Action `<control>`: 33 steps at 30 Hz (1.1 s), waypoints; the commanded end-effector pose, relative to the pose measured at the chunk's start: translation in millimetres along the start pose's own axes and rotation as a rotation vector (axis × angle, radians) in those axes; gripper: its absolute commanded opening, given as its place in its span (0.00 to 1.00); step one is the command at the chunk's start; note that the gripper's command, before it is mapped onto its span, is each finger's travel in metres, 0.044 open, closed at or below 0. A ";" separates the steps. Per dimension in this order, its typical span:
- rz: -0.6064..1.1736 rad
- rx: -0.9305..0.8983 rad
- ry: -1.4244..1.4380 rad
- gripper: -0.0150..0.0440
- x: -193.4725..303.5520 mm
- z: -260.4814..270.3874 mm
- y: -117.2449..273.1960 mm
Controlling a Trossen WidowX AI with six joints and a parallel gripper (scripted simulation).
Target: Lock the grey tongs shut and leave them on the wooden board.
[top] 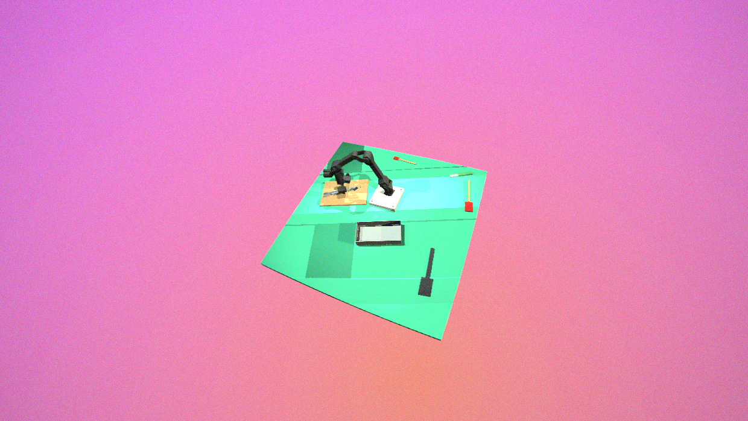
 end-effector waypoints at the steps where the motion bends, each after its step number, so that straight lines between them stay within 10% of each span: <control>1: 0.000 -0.002 0.000 1.00 0.0 0.1 0.3; 17: -0.004 -0.005 0.004 1.00 -142.9 -32.5 111.7; 33: 0.024 -0.011 0.009 1.00 -139.0 -32.0 153.6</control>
Point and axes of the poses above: the point midway between the two fingers, 35 mm back from their tips, its own y axis back along the fingers, its own z axis across the jaws, x = y × z, the point moved 6 cm from there along y, back along the fingers, and after that the axes turned 1 degree about -y, right-handed, at the moved point
